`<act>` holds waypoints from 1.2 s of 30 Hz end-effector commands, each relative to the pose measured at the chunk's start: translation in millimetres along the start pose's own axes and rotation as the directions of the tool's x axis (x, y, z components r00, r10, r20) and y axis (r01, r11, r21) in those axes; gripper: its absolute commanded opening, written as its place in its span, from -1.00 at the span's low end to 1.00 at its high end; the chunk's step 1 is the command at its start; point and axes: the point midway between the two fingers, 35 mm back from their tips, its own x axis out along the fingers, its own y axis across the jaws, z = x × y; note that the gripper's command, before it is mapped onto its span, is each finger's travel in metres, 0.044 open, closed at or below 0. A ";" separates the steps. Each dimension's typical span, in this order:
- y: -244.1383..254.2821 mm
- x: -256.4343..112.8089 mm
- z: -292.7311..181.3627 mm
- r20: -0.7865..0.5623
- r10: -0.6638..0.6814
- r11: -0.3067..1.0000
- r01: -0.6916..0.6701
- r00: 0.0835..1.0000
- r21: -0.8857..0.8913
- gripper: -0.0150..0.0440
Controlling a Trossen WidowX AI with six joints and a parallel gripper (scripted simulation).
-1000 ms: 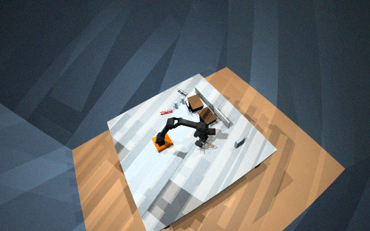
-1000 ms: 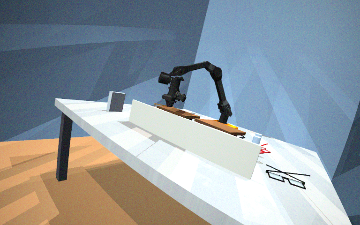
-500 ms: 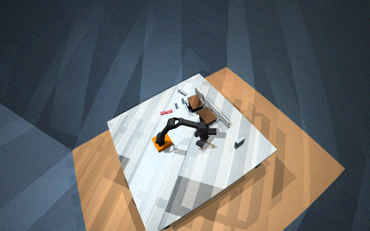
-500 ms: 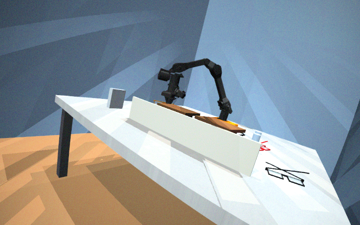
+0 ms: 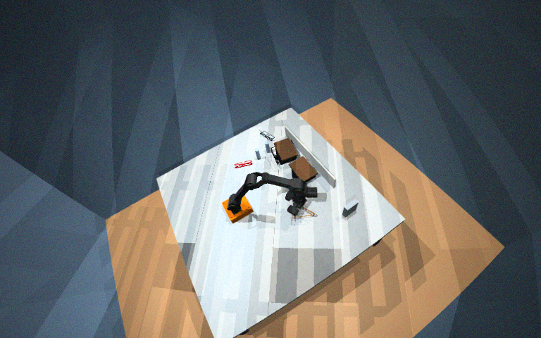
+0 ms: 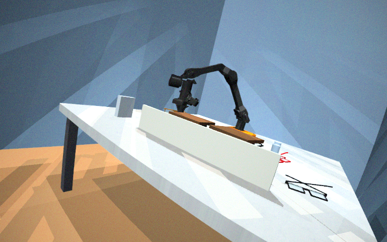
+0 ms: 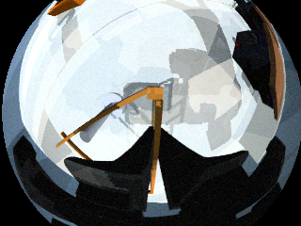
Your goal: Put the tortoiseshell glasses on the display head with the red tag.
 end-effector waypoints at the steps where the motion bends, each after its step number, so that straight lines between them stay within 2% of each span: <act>1: -1.0 0.7 -1.7 0.000 0.001 1.000 -0.001 1.000 0.002 -0.49; 36: -6.7 0.4 -12.8 -0.001 0.001 1.000 -0.001 1.000 0.002 -0.49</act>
